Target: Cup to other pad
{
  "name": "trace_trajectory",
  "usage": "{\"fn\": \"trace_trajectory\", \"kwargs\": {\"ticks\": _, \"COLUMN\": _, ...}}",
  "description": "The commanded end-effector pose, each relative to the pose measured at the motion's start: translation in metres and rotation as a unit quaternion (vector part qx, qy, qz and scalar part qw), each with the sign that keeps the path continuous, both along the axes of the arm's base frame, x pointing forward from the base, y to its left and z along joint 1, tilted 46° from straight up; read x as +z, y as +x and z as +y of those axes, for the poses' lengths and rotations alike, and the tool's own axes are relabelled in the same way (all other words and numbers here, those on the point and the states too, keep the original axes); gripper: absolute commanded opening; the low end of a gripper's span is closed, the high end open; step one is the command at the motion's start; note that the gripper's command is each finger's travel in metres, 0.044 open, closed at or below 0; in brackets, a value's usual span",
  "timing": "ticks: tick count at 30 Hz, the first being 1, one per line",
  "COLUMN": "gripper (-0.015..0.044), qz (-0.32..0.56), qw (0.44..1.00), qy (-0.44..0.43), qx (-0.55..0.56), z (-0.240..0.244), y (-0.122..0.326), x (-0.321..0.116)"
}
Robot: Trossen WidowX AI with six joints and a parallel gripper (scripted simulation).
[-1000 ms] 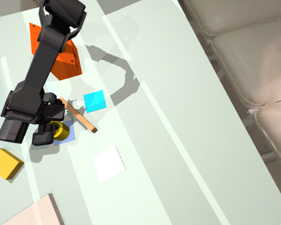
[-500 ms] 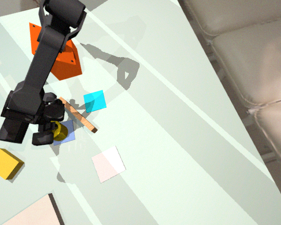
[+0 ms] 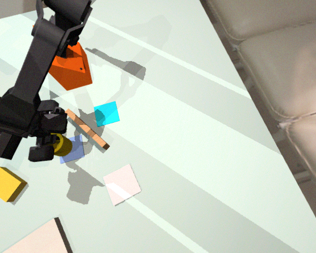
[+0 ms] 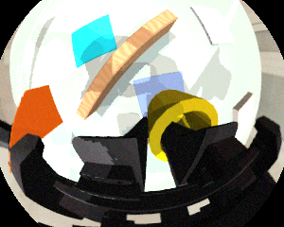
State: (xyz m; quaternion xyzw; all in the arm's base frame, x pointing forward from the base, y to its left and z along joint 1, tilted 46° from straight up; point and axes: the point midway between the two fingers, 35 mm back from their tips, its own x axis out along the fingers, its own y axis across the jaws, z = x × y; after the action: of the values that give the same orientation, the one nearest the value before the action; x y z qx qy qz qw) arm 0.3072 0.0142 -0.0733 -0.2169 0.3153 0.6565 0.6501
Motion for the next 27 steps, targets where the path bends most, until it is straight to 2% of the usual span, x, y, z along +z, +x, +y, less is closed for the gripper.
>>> {"fn": "trace_trajectory", "kwargs": {"ticks": 1, "gripper": 0.0000, "qz": -0.008, "qw": 1.000, "qy": -0.004, "qx": 0.002, "z": -0.015, "y": 0.004, "x": 0.015}}
{"fn": "trace_trajectory", "kwargs": {"ticks": 8, "gripper": 0.0000, "qz": -0.007, "qw": 1.000, "qy": -0.002, "qx": 0.001, "z": -0.033, "y": 0.001, "x": 0.031}}
{"fn": "trace_trajectory", "kwargs": {"ticks": 27, "gripper": 0.0000, "qz": -0.002, "qw": 1.000, "qy": 0.001, "qx": -0.003, "z": -0.031, "y": 0.000, "x": 0.027}}
